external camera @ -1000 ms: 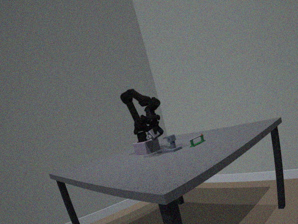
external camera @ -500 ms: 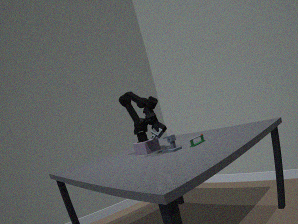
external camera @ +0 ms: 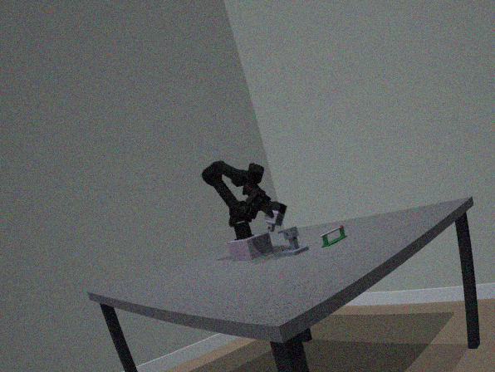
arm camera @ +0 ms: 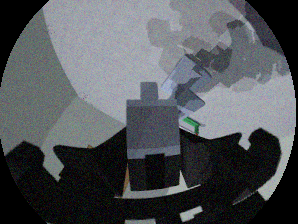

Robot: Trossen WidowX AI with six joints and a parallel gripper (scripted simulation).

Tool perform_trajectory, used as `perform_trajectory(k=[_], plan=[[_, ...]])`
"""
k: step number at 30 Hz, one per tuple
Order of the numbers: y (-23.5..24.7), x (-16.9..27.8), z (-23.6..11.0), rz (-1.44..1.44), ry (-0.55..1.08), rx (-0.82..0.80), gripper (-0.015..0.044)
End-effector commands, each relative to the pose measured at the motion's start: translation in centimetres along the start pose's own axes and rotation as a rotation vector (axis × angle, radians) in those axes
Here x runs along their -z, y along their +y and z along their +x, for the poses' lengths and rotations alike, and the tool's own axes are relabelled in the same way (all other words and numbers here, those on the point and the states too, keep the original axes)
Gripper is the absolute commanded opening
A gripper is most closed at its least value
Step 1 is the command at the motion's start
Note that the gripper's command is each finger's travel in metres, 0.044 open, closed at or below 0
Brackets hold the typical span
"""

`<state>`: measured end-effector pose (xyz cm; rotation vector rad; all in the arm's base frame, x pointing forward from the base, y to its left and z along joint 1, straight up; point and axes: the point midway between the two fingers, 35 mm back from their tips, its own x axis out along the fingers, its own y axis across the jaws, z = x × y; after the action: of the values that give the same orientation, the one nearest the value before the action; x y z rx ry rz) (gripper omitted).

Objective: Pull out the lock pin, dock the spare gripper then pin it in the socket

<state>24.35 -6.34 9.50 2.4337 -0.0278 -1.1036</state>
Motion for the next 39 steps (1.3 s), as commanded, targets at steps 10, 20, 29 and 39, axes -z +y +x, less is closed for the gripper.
perform_trajectory(k=[10, 20, 29, 39], plan=[[-0.6, 2.3, -1.1, 0.3, 0.204, 0.031, 0.0], [-1.3, 3.7, -2.2, 0.524, 0.347, 0.103, 0.0], [-1.4, 3.9, -2.4, 0.555, 0.367, 0.116, 0.0], [-2.1, 3.7, -1.5, 0.523, 0.393, 0.056, 0.0]])
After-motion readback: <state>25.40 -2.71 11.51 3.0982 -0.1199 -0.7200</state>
